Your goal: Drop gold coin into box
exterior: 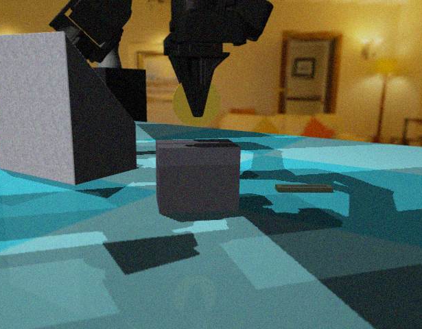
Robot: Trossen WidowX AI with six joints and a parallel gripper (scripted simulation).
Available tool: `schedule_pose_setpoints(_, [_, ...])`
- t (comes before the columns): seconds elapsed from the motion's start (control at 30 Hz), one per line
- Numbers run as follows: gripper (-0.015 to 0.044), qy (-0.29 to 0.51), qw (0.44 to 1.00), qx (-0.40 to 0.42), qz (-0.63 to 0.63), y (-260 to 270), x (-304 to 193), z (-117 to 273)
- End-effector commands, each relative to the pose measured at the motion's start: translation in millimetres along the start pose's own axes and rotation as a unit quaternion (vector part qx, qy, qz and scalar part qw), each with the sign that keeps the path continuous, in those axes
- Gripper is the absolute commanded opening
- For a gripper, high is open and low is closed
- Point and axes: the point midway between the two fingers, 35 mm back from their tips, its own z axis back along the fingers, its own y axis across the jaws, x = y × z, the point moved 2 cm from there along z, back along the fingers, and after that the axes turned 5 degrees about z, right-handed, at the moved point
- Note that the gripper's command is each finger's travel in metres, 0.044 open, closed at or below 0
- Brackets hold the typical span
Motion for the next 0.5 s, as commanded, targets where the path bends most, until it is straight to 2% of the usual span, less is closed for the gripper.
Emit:
schedule_pose_setpoints(0.0, [0.0,0.0,1.0,0.0,0.0,-0.1,0.4,0.2])
schedule_pose_setpoints(0.47, [0.0,0.0,1.0,0.0,-0.002,1.3,0.6,-6.4])
